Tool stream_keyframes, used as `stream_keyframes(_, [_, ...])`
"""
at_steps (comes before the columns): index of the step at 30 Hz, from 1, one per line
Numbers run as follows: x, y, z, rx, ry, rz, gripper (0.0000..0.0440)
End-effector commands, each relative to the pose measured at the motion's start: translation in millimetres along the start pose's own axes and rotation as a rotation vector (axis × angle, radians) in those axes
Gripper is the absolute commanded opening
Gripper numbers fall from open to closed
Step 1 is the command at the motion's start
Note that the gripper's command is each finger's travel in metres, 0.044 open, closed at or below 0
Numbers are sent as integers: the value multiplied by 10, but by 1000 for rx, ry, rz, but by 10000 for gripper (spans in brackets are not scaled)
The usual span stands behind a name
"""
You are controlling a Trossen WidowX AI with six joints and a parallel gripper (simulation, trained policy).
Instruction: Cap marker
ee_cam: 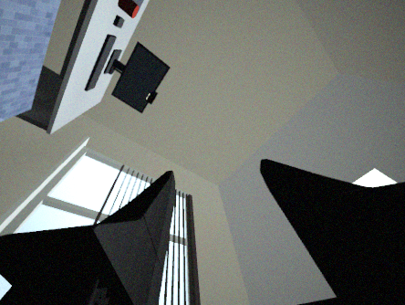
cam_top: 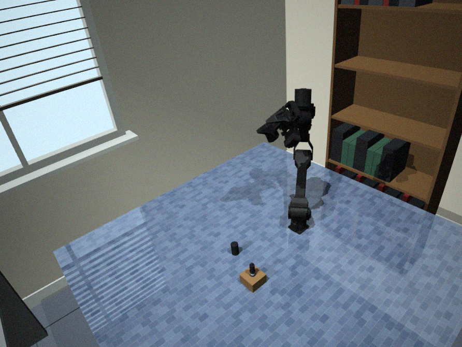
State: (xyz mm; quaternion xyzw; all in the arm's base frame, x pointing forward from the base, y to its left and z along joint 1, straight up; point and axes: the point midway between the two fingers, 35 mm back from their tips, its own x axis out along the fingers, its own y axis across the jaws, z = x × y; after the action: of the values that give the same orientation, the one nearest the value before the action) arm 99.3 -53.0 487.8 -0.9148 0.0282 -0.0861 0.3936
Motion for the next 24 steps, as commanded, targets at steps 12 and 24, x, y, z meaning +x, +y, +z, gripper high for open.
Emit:
stream_keyframes(12, [182, 70, 409, -25, -128, 87, 321])
stream_keyframes(24, [308, 138, 699, -37, -215, 165, 320])
